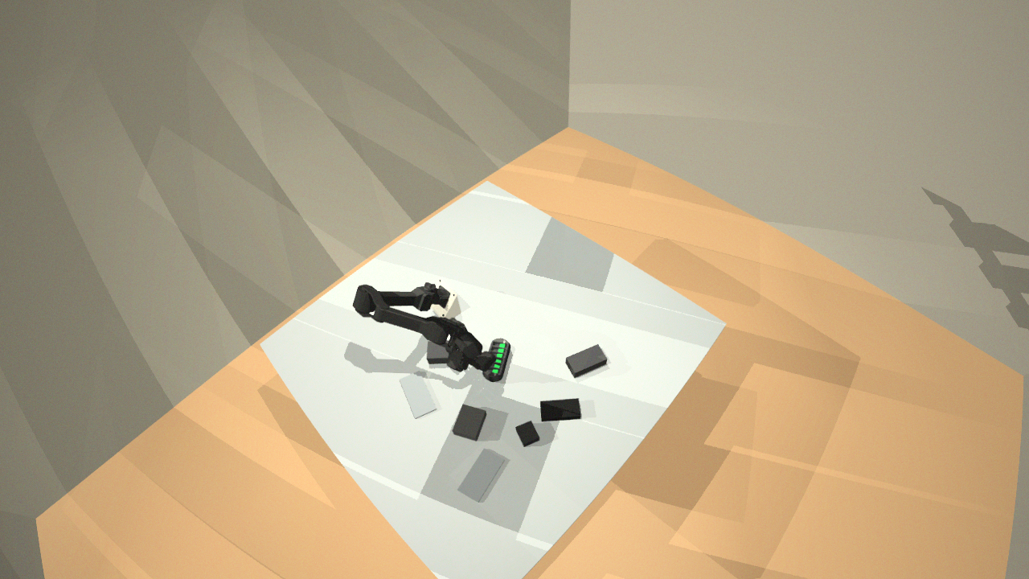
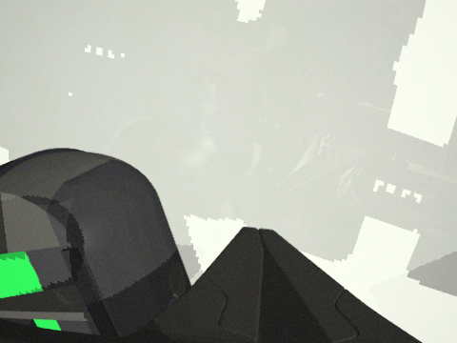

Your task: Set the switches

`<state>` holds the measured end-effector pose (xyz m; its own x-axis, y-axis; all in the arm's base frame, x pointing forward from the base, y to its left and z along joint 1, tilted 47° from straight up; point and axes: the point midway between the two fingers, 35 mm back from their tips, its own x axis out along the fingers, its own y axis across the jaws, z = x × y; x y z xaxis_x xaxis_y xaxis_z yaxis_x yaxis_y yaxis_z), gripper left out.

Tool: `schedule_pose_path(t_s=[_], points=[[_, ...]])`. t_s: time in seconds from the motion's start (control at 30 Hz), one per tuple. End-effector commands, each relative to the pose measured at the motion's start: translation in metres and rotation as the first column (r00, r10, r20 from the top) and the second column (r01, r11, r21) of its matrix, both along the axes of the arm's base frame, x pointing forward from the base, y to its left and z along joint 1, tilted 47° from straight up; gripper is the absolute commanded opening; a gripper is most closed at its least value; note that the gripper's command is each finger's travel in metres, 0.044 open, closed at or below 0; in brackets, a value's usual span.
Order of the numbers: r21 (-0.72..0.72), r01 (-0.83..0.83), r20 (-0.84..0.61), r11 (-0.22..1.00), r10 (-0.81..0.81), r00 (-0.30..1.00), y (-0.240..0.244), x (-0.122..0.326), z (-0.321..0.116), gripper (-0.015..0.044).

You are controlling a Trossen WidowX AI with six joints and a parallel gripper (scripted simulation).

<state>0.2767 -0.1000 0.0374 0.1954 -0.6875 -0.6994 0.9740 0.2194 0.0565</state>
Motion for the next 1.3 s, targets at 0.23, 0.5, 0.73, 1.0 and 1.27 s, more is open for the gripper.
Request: schedule_pose_path(t_s=[0.23, 0.5, 0.73, 1.0, 1.27], points=[[-0.003, -0.002, 0.017, 1.0, 0.002, 1.0, 0.029, -0.047, 0.037, 0.0], [0.022, -0.126, -0.118, 0.992, 0.128, 0.985, 0.028, -0.018, 0.037, 0.0], [0.062, -0.253, -0.234, 0.965, 0.261, 0.937, 0.023, 0.012, 0.035, 0.0], [0.076, -0.282, -0.271, 0.956, 0.292, 0.917, 0.023, 0.014, 0.035, 0.0], [0.073, -0.281, -0.269, 0.957, 0.29, 0.918, 0.024, 0.015, 0.037, 0.0]])
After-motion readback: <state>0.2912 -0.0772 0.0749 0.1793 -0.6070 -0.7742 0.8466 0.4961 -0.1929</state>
